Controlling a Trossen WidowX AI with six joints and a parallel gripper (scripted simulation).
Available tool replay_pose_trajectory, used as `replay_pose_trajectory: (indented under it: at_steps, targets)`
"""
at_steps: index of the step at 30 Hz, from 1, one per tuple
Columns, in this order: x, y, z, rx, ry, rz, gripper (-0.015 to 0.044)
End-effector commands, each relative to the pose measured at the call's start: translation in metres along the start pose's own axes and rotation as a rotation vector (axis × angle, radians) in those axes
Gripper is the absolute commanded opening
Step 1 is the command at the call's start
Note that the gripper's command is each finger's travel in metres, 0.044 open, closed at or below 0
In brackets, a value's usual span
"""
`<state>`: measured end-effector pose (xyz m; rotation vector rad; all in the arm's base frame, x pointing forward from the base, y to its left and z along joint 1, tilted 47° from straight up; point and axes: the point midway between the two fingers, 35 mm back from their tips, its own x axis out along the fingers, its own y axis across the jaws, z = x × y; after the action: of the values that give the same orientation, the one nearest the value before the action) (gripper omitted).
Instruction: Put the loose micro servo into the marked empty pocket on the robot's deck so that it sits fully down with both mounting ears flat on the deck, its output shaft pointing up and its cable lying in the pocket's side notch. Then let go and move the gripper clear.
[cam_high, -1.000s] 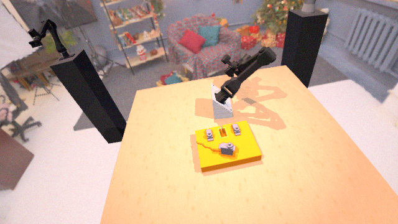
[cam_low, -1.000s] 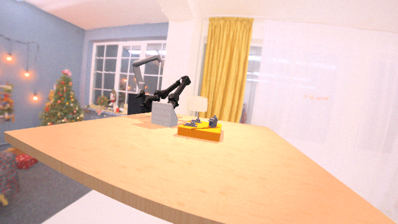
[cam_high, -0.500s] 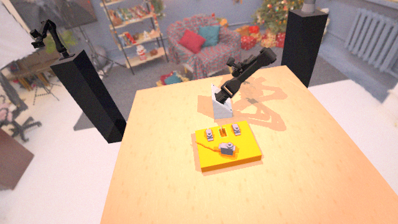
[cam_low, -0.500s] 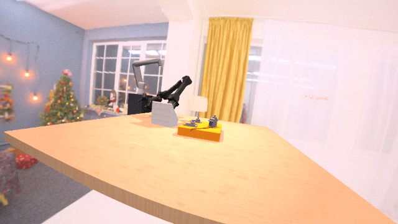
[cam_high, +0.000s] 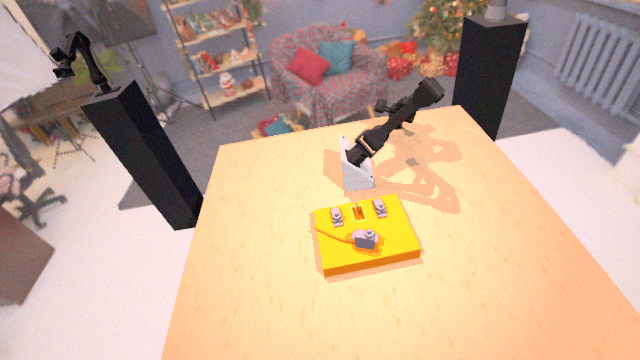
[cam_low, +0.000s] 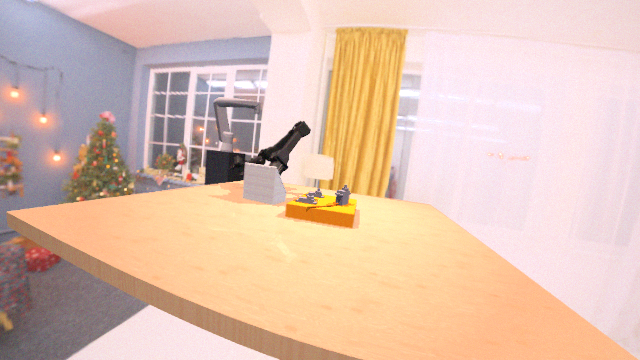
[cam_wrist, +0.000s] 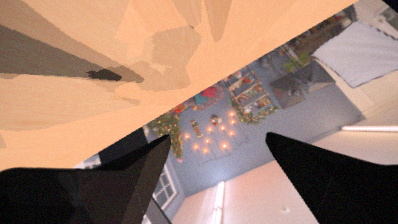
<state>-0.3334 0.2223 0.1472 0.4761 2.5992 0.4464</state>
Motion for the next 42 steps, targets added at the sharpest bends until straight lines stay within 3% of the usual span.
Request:
replay_pose_trajectory:
  at_steps: [1, 18, 42]
  targets:
    - [-0.003, 0.015, 0.000, -0.048, -0.011, 0.037, 0.0440]
    - [-0.012, 0.069, 0.018, -0.223, -0.069, 0.139, 0.0440]
    - [-0.068, 0.176, 0.002, -0.663, -0.133, 0.382, 0.0440]
